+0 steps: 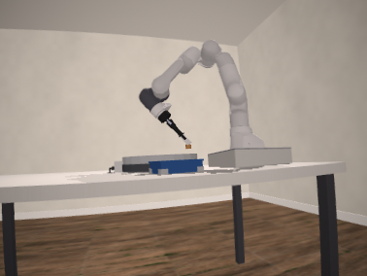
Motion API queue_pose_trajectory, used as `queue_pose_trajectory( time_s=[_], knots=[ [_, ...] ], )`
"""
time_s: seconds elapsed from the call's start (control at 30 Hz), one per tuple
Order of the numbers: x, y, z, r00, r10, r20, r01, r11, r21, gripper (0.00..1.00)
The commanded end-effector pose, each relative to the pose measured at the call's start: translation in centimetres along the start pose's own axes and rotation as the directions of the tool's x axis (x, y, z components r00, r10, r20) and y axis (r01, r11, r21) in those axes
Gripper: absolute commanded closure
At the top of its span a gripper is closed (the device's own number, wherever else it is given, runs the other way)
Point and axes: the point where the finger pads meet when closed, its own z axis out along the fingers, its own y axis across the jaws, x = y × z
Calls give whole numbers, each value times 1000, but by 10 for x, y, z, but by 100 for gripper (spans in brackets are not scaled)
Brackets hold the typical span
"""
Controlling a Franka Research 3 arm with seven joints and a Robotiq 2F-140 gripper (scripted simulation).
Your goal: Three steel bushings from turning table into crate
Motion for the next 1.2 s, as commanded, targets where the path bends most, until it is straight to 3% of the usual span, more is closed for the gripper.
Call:
queue_pose_trajectory(
  time_s=[0.0,0.23,0.73,1.17],
  knots=[
    [-5,2,-6,1000,-2,-2,2,1000,-1,100],
    [-27,7,-24,1000,-2,-2,2,1000,-1,100],
    [-110,25,-93,1000,-2,-2,2,1000,-1,100],
    [-124,28,-105,1000,-2,-2,2,1000,-1,100]
  ],
)
